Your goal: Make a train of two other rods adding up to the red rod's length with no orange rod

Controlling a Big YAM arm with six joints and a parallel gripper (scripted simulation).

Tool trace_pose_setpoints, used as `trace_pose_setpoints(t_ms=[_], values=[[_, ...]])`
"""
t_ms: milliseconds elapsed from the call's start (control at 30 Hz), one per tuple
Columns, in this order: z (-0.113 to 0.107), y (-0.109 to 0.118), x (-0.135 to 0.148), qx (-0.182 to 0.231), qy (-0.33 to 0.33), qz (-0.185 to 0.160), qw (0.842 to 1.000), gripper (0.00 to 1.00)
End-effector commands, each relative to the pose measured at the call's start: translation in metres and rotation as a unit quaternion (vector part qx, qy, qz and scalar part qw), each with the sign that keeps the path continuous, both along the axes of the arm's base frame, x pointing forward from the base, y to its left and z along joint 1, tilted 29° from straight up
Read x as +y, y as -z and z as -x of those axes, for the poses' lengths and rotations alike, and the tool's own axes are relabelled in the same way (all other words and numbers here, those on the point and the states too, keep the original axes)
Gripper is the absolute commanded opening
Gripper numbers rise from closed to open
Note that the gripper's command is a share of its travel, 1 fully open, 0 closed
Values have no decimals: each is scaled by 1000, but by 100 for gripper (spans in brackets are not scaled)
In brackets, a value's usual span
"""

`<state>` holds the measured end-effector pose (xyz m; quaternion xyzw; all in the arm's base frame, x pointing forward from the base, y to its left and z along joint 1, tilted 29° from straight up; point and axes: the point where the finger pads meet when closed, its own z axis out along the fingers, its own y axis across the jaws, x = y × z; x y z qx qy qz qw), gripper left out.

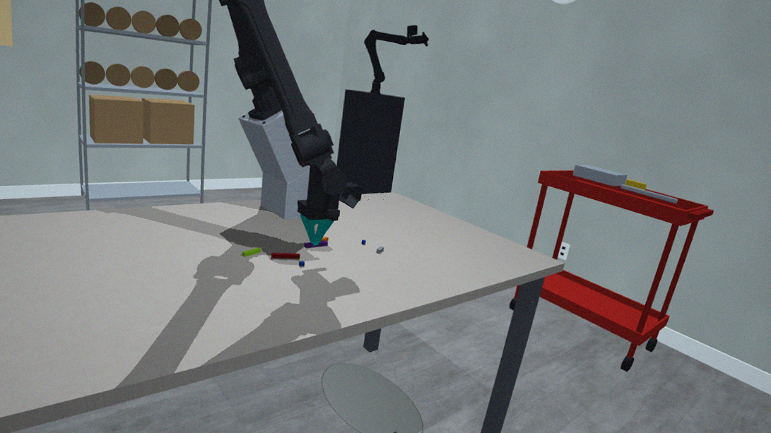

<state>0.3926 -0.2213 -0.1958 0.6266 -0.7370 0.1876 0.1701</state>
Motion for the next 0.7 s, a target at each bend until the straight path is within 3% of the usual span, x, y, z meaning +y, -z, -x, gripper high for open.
trace_pose_setpoints(t_ms=[0,233,333,667], values=[[-2,20,-11,1,-4,-1,1000,5],[-1,35,-18,2,-6,-1,1000,5],[-7,36,-8,2,-19,-1,1000,5],[-2,37,-12,5,-12,-2,1000,5]])
